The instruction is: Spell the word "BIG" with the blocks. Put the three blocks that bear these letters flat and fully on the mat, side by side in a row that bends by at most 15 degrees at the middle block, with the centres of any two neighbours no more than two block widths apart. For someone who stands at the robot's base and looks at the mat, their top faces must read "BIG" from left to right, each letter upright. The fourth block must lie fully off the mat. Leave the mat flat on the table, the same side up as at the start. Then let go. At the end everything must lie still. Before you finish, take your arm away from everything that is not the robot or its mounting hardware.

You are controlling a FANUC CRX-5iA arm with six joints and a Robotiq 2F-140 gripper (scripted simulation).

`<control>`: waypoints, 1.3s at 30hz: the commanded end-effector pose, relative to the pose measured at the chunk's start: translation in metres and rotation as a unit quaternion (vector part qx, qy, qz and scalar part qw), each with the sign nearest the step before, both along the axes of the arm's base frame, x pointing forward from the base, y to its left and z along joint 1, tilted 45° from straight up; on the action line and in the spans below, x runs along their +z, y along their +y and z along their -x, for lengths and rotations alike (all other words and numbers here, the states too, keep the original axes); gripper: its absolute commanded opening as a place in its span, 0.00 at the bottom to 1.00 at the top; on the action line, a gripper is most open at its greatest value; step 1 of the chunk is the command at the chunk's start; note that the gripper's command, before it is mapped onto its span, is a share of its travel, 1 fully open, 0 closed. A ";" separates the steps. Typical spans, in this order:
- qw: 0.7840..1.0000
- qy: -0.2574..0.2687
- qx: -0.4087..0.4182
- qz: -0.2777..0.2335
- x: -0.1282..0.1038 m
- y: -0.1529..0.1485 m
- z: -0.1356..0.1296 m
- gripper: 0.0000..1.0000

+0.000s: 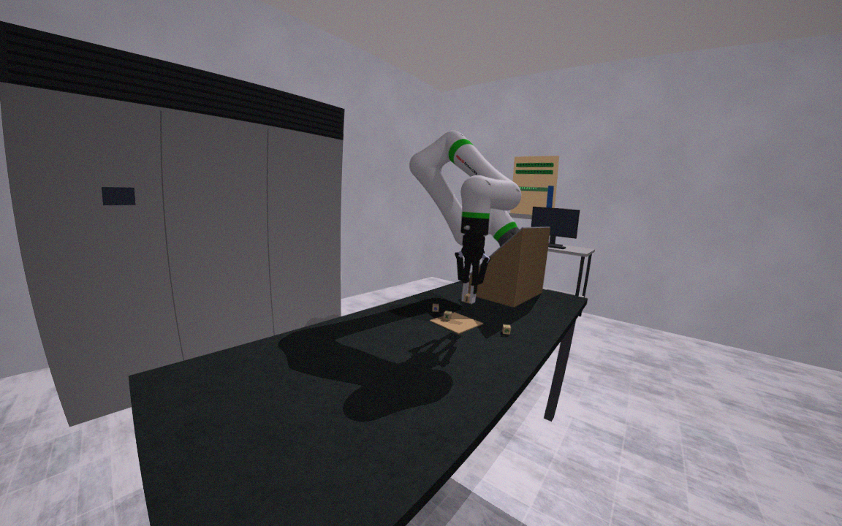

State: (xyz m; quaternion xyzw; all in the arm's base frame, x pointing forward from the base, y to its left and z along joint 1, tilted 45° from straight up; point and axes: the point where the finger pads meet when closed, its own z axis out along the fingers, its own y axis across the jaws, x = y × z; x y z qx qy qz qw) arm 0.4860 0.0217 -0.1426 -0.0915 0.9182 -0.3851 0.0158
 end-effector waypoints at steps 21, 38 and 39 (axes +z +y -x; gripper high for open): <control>1.000 0.000 0.000 0.000 -0.057 -0.057 -0.009 0.13; 1.000 0.000 0.000 0.000 -0.058 -0.058 -0.009 0.13; 1.000 0.000 0.000 0.000 -0.058 -0.058 -0.009 0.13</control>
